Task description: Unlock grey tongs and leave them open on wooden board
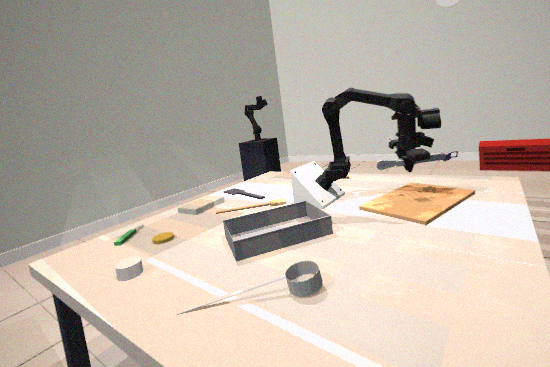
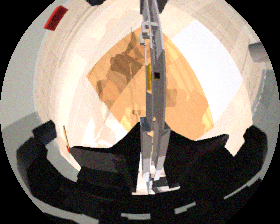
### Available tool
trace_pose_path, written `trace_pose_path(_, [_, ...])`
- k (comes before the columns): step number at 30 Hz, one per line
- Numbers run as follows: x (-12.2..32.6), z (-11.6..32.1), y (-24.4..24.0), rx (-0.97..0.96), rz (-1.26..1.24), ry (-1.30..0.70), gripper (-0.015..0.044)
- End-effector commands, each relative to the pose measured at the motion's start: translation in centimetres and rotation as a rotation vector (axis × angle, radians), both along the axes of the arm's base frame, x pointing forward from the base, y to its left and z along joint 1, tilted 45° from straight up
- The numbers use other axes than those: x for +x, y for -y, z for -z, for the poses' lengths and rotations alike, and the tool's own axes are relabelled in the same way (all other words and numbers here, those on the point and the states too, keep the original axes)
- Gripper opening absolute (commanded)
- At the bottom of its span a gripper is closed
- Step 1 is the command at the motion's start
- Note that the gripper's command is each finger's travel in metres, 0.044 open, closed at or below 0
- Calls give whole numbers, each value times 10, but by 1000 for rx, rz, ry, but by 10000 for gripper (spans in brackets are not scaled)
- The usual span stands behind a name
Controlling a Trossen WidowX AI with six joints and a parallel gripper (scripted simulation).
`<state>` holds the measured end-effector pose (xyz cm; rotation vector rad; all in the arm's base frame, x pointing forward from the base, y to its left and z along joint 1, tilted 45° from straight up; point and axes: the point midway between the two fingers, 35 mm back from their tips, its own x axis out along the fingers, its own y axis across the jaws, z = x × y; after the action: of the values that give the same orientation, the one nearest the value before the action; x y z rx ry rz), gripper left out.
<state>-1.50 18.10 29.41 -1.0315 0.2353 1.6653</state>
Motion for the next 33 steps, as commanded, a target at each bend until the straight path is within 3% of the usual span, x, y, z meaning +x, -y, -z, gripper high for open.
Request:
trace_pose_path(1, [0,-5,0,-2,17,36,-150])
trace_pose_path(15, [-2,-23,-3,24,59,172,-150])
trace_pose_path(33, [-2,-16,-12,23,59,173,-150])
